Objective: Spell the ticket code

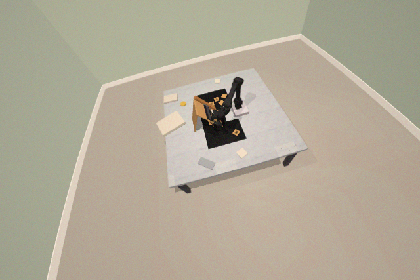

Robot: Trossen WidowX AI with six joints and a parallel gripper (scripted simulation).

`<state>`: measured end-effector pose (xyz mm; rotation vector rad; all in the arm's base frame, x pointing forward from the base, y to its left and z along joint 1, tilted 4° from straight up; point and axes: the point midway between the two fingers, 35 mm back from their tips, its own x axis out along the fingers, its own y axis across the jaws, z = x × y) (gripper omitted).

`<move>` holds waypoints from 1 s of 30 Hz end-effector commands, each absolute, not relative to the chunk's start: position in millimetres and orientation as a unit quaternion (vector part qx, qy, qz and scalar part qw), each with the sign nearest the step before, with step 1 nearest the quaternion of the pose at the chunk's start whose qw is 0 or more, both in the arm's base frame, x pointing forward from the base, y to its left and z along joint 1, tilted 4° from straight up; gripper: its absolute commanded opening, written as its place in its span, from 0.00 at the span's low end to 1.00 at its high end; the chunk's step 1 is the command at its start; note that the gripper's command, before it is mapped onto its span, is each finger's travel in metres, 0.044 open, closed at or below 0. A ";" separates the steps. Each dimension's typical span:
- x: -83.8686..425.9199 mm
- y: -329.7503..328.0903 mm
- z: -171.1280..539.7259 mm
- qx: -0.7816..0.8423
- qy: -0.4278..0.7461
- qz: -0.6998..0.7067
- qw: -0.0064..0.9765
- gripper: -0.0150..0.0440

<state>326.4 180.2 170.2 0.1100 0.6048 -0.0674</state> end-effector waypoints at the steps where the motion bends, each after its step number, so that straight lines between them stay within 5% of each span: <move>1: 325.4 178.4 170.3 0.054 0.298 -0.030 0.953 0.25; 30: 324.4 164.0 169.1 0.053 0.298 -0.030 0.953 0.25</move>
